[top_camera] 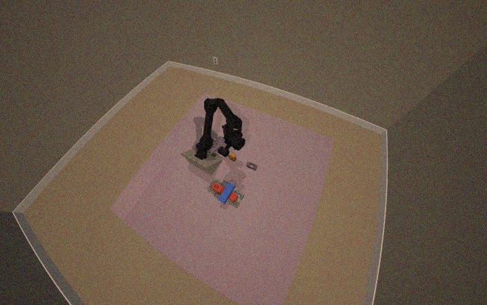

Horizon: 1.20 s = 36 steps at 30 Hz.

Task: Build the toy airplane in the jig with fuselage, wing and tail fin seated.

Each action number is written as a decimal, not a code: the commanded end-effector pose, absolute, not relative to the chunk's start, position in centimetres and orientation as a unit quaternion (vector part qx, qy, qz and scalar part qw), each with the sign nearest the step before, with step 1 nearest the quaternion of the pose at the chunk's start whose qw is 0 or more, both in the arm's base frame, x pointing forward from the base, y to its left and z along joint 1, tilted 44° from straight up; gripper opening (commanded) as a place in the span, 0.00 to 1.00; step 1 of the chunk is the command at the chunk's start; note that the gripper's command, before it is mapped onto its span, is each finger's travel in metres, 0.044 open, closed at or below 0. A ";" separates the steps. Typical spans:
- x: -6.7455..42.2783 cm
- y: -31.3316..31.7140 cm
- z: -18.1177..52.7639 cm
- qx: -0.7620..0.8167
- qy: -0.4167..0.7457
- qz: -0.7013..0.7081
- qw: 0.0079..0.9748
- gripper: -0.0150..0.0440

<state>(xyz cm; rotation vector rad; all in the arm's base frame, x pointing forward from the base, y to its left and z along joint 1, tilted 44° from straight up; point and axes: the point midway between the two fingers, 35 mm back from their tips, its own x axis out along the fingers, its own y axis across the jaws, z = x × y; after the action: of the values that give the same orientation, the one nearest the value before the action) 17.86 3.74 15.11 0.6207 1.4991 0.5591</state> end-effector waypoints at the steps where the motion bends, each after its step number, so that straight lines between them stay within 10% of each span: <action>1: 17.5 4.5 14.6 0.278 0.662 0.245 0.652 1.00; 36: 17.6 10.9 7.9 0.277 0.661 0.246 0.652 1.00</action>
<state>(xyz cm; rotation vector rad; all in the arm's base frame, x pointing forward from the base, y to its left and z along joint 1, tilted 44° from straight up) 17.67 10.54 8.41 0.6227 1.4976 0.5601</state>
